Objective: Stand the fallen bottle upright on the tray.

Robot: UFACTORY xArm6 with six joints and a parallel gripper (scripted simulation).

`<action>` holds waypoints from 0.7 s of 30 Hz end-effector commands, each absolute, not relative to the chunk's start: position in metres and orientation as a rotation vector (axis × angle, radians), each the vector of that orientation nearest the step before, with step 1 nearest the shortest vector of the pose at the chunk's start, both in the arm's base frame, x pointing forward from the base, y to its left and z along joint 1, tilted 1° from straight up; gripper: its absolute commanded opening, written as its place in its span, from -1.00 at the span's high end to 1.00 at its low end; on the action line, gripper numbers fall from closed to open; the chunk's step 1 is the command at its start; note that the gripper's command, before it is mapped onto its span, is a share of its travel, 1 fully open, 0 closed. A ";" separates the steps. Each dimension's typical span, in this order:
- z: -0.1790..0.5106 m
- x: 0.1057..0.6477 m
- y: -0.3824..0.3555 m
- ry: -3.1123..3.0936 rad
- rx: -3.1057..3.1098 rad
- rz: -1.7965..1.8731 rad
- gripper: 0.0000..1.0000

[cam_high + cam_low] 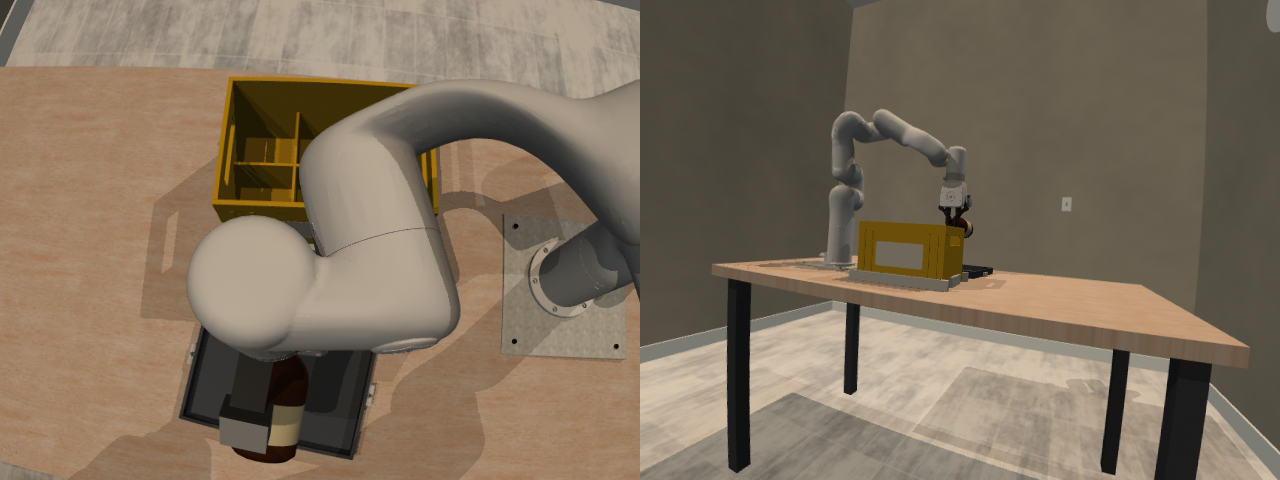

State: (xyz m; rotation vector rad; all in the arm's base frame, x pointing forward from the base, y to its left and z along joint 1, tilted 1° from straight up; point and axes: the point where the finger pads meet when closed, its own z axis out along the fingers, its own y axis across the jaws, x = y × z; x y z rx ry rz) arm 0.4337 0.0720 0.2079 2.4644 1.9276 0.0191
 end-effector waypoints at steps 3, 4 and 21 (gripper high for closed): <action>0.210 0.435 0.072 2.034 2.374 0.025 1.00; 0.210 0.435 0.072 2.051 2.359 0.025 1.00; 0.210 0.435 0.072 2.131 2.287 0.024 1.00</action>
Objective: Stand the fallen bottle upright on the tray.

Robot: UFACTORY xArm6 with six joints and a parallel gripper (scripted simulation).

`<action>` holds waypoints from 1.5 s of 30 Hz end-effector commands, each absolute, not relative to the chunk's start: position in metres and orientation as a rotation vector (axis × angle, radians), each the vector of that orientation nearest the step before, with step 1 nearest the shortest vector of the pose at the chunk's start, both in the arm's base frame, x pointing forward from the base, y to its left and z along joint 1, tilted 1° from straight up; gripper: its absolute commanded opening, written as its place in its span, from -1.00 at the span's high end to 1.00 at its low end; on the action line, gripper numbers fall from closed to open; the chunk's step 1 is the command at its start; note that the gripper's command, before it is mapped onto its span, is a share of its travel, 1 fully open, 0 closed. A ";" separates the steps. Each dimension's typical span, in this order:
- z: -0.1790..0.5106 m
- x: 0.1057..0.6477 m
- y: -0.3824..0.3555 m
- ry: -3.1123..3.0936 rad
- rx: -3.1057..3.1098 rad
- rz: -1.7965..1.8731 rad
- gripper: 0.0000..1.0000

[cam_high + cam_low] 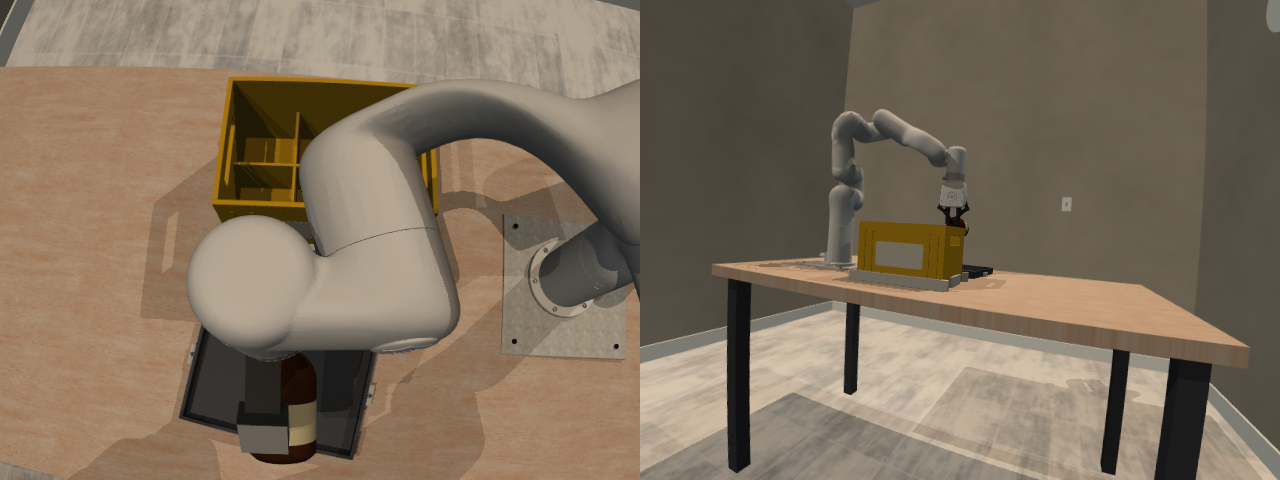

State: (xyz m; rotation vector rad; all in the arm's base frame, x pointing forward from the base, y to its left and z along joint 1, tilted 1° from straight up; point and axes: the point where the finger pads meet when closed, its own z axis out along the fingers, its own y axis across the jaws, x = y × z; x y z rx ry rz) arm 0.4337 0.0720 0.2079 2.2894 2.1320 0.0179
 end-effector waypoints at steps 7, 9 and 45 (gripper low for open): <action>0.210 0.435 0.072 2.131 2.287 0.024 1.00; 0.210 0.435 0.072 2.131 2.286 0.024 1.00; 0.210 0.435 0.072 2.409 1.988 0.021 1.00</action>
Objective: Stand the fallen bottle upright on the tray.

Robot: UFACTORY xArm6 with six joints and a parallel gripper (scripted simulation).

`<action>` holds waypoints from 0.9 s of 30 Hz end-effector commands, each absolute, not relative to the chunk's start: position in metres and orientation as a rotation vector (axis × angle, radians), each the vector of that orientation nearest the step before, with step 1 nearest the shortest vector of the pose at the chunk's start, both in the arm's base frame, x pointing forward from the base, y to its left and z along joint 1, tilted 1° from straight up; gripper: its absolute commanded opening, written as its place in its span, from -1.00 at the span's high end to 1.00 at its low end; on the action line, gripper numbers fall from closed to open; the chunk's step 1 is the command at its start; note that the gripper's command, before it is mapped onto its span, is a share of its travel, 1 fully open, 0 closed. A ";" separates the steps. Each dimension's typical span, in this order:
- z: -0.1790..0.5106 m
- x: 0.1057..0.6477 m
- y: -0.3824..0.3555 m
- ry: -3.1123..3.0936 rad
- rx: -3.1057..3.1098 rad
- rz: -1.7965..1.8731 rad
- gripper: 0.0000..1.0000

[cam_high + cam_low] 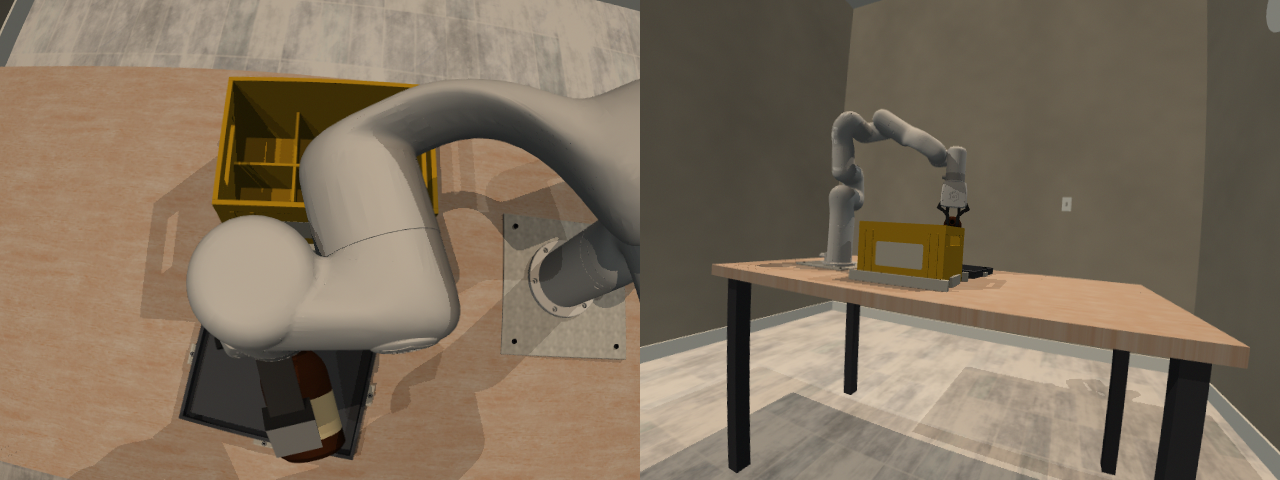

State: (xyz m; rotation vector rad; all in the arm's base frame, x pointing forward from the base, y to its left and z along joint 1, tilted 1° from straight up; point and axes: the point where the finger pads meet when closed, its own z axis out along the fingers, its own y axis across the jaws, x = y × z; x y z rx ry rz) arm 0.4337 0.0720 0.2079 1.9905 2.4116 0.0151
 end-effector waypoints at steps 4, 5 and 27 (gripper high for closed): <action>0.210 0.435 0.072 2.409 1.988 0.021 1.00; 0.210 0.435 0.072 2.409 1.988 0.021 1.00; 0.210 0.435 0.072 2.601 1.728 0.018 1.00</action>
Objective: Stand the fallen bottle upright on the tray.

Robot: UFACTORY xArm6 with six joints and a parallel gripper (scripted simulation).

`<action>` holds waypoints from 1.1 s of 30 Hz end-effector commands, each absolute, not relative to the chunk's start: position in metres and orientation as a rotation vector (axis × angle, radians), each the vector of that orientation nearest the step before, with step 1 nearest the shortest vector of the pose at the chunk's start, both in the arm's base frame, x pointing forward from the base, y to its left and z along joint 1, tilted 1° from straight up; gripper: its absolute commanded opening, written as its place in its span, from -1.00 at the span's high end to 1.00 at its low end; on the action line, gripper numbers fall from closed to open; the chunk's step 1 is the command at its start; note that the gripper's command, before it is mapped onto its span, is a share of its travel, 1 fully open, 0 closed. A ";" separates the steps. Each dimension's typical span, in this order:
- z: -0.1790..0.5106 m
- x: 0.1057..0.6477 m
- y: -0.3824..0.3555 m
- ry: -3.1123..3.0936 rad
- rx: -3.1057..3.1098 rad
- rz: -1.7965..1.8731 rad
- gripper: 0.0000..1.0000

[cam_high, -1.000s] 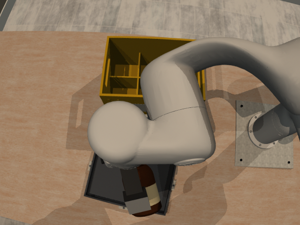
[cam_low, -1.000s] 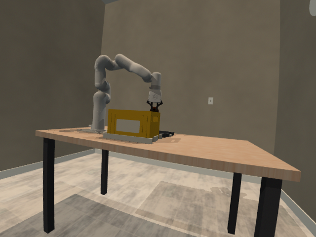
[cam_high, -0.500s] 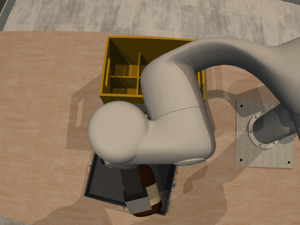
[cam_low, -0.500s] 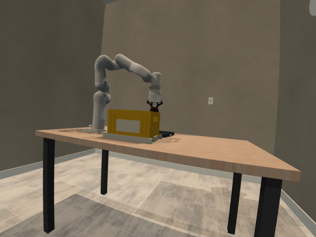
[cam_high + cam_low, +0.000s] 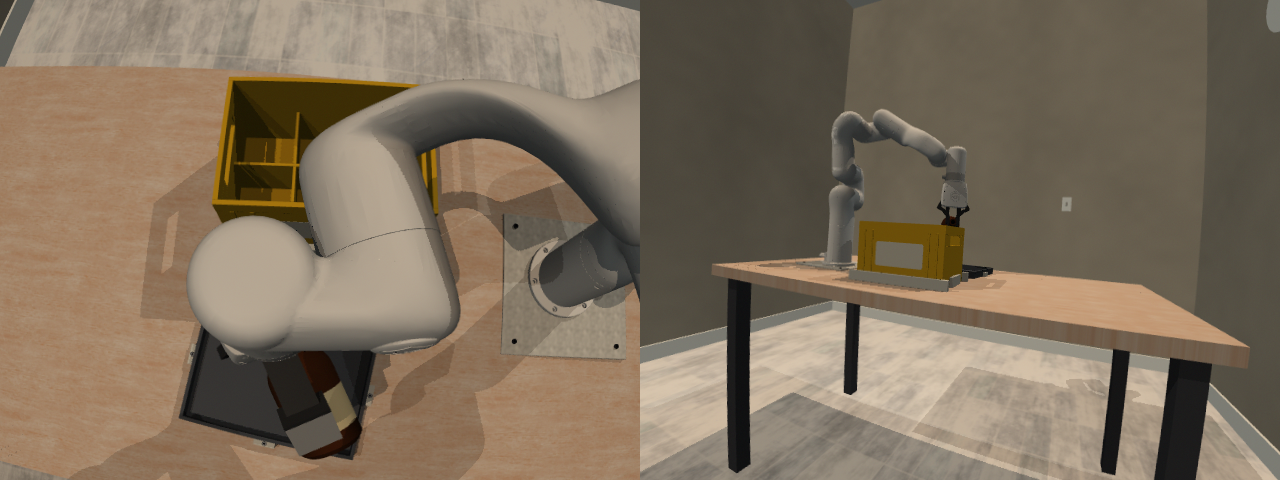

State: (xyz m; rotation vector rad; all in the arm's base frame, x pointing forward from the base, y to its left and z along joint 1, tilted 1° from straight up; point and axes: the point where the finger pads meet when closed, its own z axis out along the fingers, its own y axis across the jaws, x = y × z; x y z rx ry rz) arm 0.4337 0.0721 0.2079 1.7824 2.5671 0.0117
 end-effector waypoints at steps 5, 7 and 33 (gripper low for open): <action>0.210 0.435 0.072 2.628 1.686 0.017 1.00; 0.210 0.435 0.072 2.639 1.668 0.017 1.00; 0.210 0.435 0.072 2.691 1.583 0.016 1.00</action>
